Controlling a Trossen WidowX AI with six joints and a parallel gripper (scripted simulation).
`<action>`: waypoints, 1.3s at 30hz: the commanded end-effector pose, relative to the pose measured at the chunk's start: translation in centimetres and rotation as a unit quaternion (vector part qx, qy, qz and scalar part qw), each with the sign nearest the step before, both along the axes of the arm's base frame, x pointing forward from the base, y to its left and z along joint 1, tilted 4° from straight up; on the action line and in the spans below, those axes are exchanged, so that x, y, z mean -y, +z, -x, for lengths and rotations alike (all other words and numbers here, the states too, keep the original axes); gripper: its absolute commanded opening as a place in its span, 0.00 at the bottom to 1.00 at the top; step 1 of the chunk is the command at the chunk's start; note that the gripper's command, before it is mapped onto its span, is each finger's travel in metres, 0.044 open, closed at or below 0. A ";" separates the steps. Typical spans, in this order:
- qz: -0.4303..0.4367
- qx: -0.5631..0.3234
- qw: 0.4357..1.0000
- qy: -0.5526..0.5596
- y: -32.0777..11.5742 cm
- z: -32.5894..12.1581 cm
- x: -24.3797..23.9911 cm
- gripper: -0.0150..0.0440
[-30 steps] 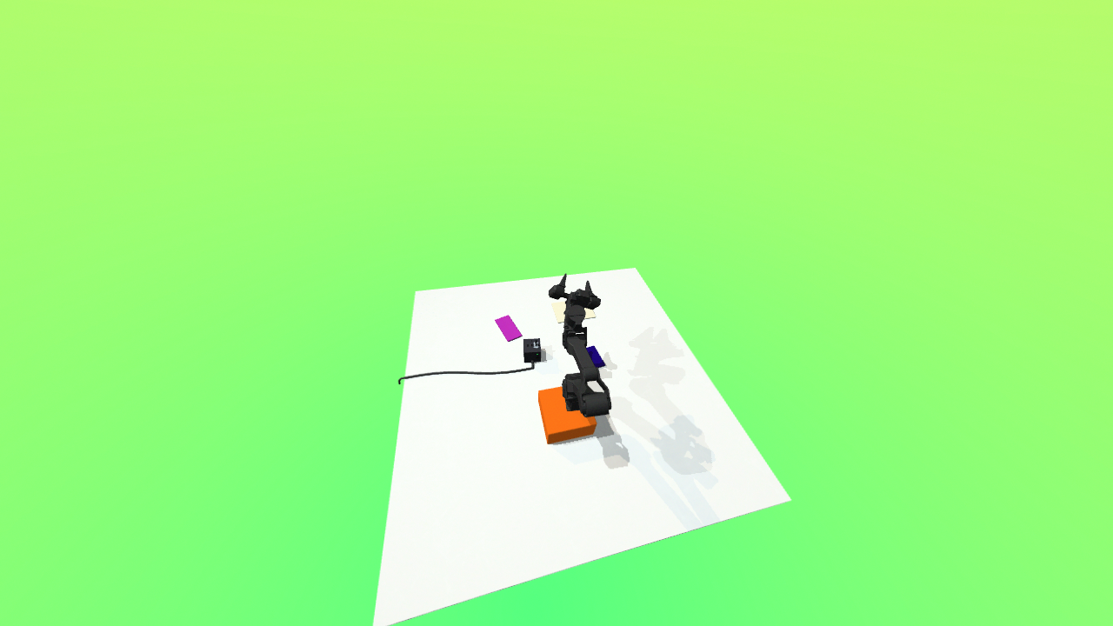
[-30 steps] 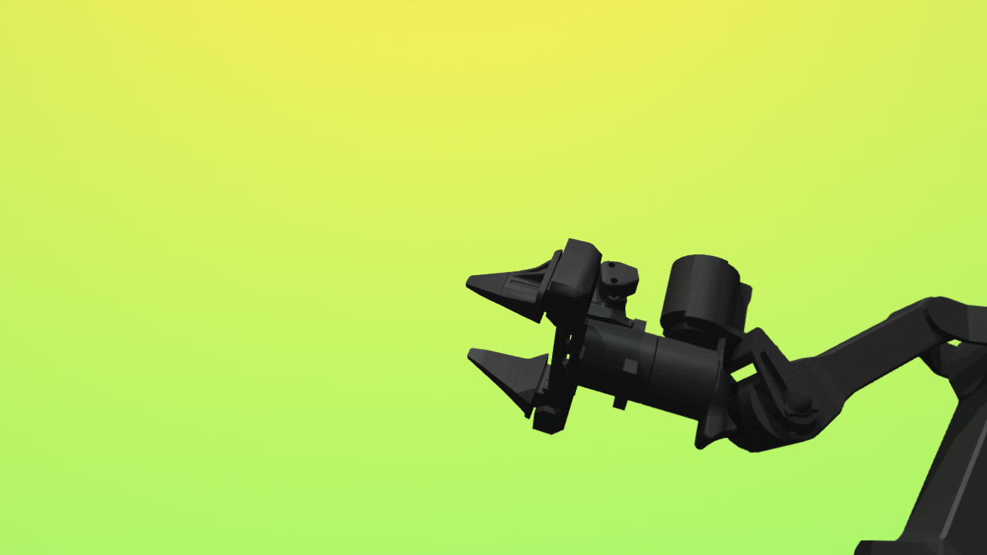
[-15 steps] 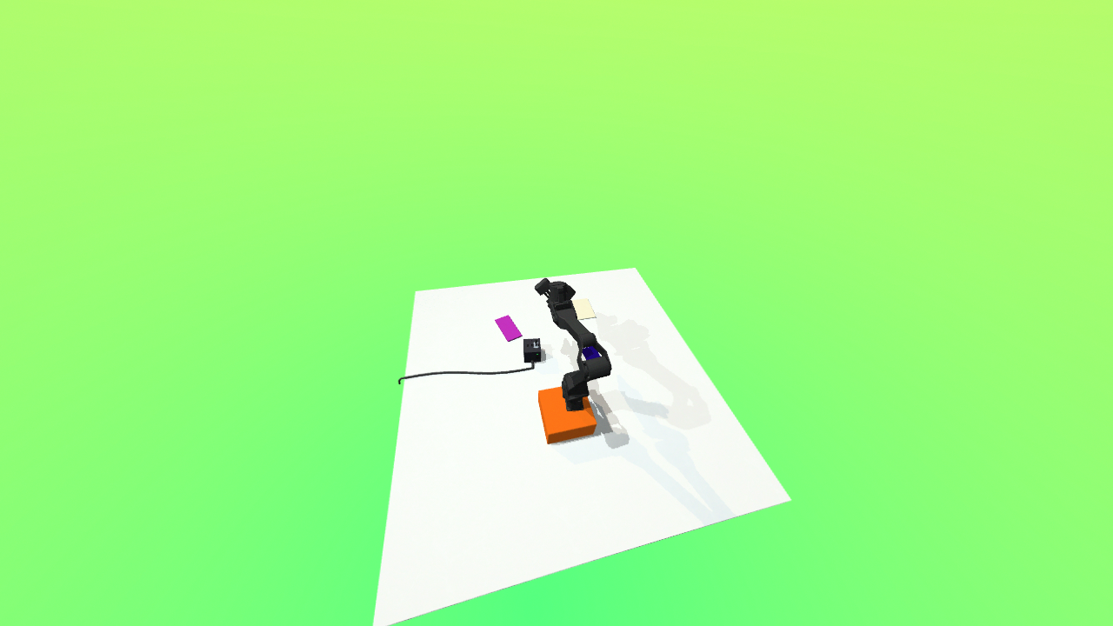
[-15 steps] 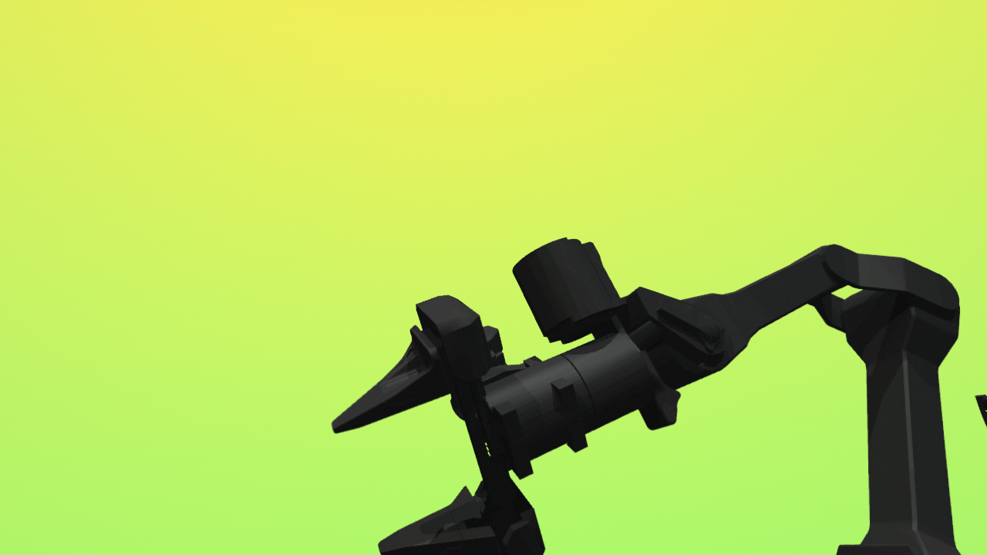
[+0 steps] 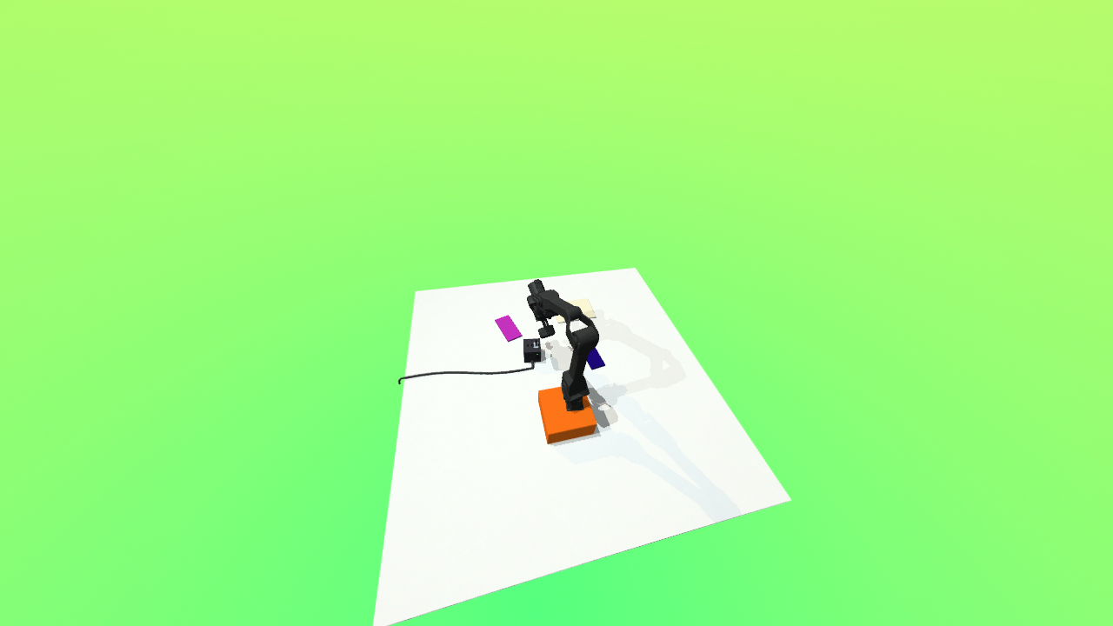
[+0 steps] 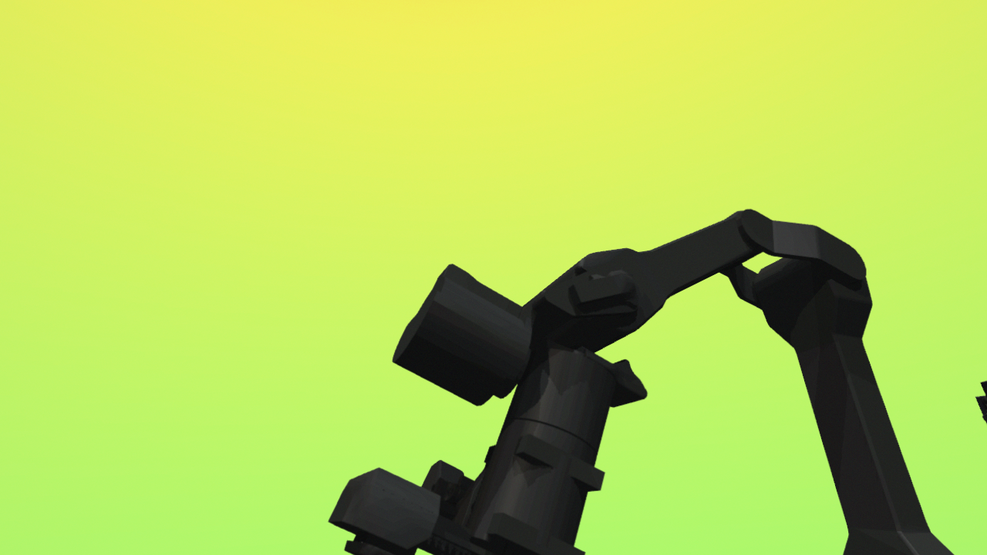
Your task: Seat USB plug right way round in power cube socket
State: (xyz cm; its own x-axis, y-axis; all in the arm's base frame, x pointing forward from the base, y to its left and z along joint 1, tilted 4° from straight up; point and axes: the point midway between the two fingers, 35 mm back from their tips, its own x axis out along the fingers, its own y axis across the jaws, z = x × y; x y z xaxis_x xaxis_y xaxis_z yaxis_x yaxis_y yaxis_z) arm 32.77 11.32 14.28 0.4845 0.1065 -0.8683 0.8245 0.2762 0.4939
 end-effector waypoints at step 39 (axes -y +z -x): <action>0.003 -0.215 0.968 -0.128 -5.3 3.9 -1.6 1.00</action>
State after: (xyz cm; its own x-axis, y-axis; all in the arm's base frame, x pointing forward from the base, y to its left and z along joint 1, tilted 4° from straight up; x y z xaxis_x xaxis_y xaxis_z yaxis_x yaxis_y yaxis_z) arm 28.85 12.86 9.38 0.0892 0.0218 -0.9958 0.9951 0.0408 0.0901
